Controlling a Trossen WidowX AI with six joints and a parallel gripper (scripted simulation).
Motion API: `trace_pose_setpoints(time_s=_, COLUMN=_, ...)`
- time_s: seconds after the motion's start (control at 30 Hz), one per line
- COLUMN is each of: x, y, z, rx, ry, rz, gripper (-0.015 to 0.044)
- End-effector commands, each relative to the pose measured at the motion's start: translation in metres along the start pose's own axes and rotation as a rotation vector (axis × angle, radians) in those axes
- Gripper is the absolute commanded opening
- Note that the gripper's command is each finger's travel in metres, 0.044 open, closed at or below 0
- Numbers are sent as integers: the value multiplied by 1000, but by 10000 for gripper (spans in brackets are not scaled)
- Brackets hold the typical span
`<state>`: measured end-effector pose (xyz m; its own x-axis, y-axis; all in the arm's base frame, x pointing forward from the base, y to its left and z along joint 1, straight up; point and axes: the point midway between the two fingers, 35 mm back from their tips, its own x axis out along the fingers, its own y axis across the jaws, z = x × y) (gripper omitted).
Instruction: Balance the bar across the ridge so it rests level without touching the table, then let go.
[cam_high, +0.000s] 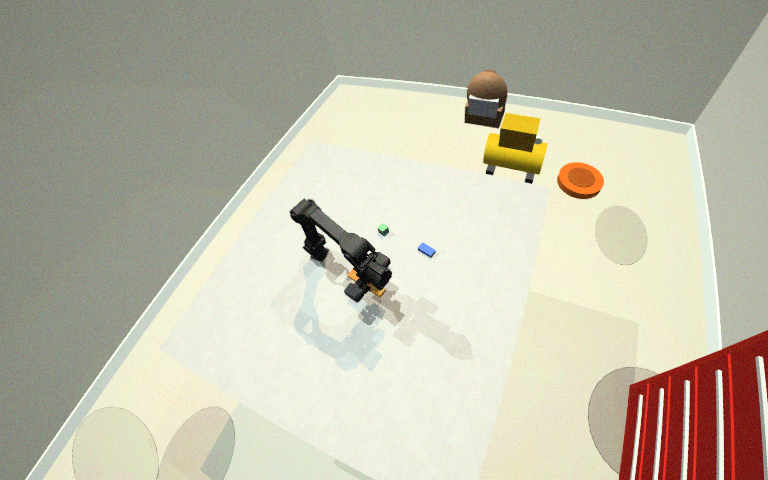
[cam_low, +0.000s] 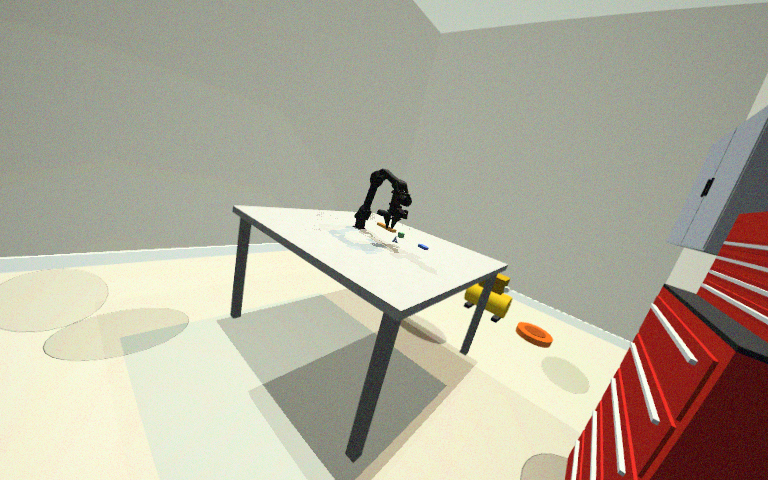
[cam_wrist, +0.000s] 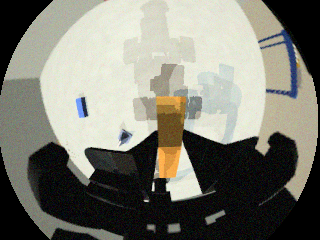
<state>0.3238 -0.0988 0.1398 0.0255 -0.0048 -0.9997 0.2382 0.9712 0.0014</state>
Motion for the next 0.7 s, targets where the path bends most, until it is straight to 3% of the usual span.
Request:
trace_pose_setpoints(time_s=0.0, x=-1, y=15, z=-3, rx=-112, ry=0, rz=-2, gripper=0)
trace_pose_setpoints(time_s=0.67, x=-2, y=92, z=-20, rx=-629, ry=0, rz=5, gripper=0)
